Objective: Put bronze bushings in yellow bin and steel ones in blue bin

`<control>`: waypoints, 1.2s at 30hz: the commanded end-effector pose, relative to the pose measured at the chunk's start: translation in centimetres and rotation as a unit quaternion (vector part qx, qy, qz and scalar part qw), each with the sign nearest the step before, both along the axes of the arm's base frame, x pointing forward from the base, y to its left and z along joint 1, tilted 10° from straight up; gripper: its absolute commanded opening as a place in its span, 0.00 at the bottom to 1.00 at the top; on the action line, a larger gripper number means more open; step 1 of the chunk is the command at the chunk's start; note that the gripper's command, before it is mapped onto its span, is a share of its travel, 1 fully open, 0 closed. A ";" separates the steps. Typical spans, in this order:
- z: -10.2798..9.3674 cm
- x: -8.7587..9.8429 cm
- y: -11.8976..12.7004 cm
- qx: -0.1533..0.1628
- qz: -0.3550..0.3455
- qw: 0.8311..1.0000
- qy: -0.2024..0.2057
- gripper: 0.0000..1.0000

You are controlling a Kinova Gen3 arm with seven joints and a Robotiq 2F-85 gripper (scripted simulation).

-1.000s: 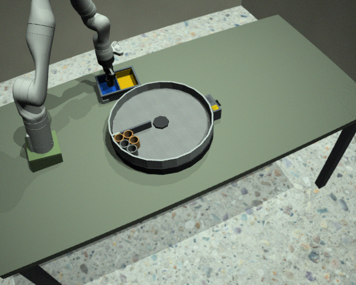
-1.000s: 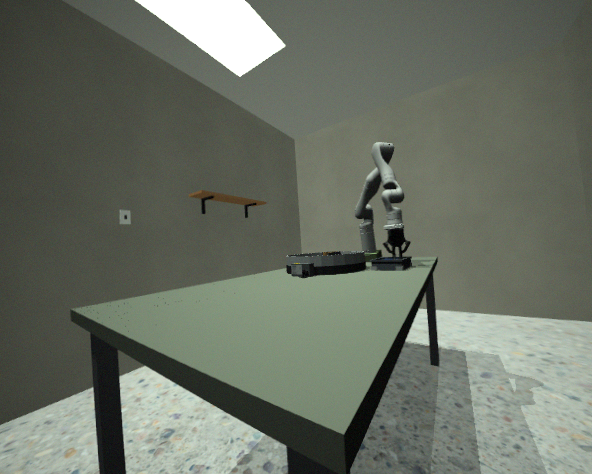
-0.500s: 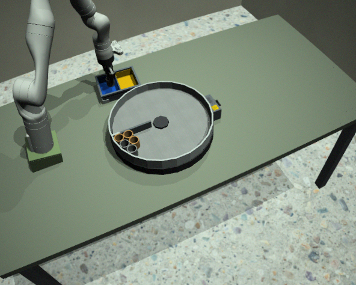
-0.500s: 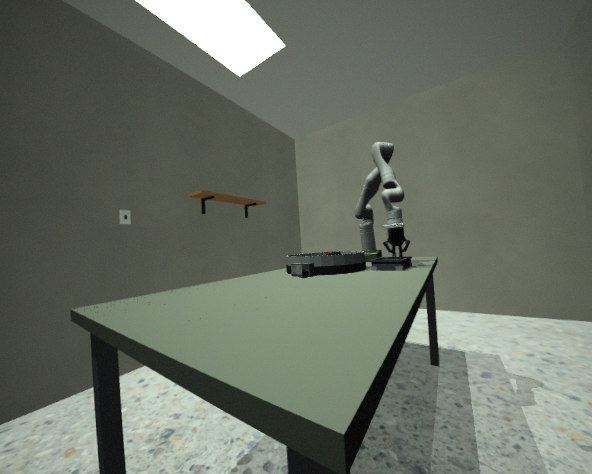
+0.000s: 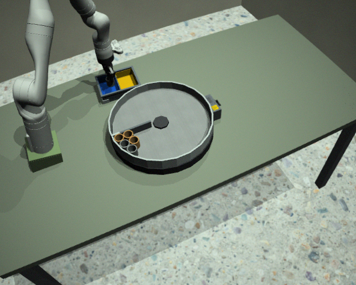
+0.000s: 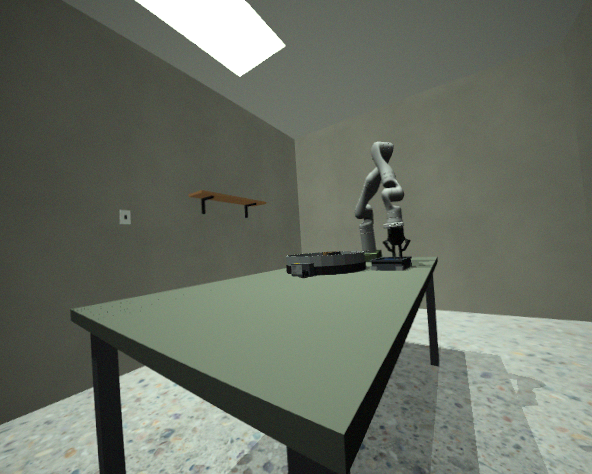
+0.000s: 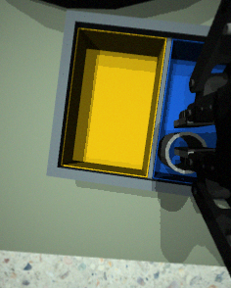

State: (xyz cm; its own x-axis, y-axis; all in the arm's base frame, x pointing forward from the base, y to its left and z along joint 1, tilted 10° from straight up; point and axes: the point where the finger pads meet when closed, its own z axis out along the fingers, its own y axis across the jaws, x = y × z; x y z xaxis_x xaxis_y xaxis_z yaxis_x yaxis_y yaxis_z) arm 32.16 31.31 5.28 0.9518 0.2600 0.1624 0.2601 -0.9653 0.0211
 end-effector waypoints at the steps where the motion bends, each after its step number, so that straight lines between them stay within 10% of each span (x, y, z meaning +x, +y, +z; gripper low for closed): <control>1: 0.2 0.0 0.1 0.002 0.001 1.000 -0.001 0.19; 36: 1.1 -0.1 0.1 0.002 0.001 1.000 -0.001 0.19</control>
